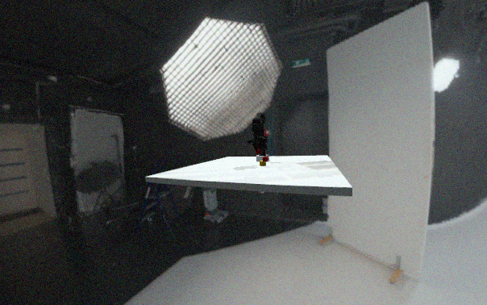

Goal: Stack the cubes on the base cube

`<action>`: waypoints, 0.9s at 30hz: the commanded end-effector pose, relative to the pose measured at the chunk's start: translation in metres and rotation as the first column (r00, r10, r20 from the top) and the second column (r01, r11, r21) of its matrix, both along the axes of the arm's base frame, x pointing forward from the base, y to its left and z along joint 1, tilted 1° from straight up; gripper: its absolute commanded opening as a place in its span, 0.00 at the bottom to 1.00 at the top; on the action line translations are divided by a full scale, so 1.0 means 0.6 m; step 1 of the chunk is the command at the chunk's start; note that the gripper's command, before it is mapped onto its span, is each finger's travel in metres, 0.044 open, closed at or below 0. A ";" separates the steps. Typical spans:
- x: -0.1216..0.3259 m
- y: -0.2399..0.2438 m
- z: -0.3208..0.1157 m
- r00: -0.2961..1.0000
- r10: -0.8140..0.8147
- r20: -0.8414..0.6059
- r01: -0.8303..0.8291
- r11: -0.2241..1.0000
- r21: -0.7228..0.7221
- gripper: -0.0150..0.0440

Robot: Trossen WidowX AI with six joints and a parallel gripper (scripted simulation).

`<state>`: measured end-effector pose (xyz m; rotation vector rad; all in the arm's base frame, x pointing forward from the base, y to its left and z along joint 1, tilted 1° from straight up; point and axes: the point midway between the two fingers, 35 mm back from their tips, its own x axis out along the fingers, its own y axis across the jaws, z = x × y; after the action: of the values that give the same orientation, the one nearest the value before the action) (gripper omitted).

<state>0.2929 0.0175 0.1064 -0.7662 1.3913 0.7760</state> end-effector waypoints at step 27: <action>0.007 0.024 -0.053 0.932 0.363 0.005 -0.363 0.932 -0.009 0.43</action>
<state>0.2998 0.0315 0.0853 -1.0518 1.2491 1.0370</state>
